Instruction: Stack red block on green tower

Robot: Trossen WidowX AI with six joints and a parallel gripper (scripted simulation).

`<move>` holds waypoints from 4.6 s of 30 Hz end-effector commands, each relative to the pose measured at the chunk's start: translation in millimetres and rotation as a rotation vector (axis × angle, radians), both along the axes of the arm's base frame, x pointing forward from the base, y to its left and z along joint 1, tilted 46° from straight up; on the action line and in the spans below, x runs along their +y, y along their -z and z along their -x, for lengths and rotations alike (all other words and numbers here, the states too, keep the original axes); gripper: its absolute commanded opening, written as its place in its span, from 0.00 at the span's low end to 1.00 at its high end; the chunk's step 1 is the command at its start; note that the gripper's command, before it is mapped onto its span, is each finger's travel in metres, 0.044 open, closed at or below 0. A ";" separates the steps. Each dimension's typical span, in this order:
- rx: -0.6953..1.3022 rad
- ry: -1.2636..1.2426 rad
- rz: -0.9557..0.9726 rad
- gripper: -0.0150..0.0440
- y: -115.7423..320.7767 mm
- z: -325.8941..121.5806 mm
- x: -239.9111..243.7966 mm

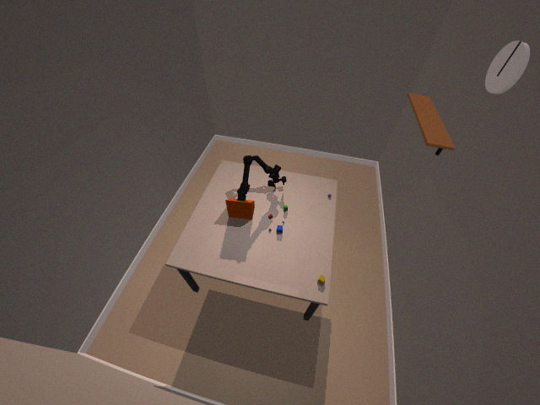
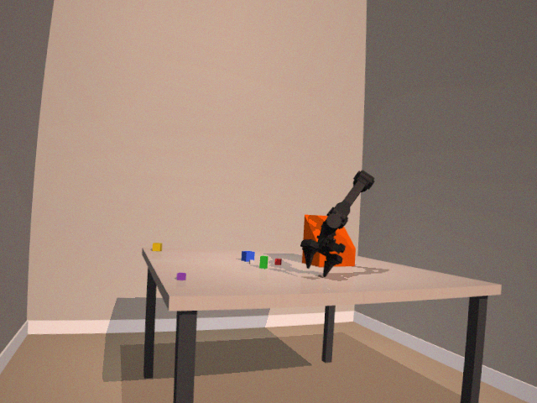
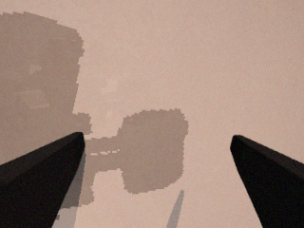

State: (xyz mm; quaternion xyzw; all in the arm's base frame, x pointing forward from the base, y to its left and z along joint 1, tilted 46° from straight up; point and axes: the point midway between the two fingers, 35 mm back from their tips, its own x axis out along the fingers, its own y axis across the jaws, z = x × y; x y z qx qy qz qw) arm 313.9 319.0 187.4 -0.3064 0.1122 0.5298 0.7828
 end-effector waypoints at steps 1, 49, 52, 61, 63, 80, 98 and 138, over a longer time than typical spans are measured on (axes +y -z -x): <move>0.137 0.102 0.024 1.00 28.2 -17.5 -33.4; 1.951 1.367 -0.479 1.00 236.7 42.0 -311.1; 1.951 1.368 -0.479 1.00 240.2 41.5 -307.7; 1.953 1.365 -0.480 1.00 265.3 41.4 -280.4; 1.953 1.365 -0.480 1.00 265.3 41.6 -280.1; 1.954 1.365 -0.480 1.00 282.4 40.6 -262.5; 1.955 1.364 -0.480 1.00 289.2 40.8 -254.9; 1.951 1.368 -0.479 0.25 240.1 42.8 -306.9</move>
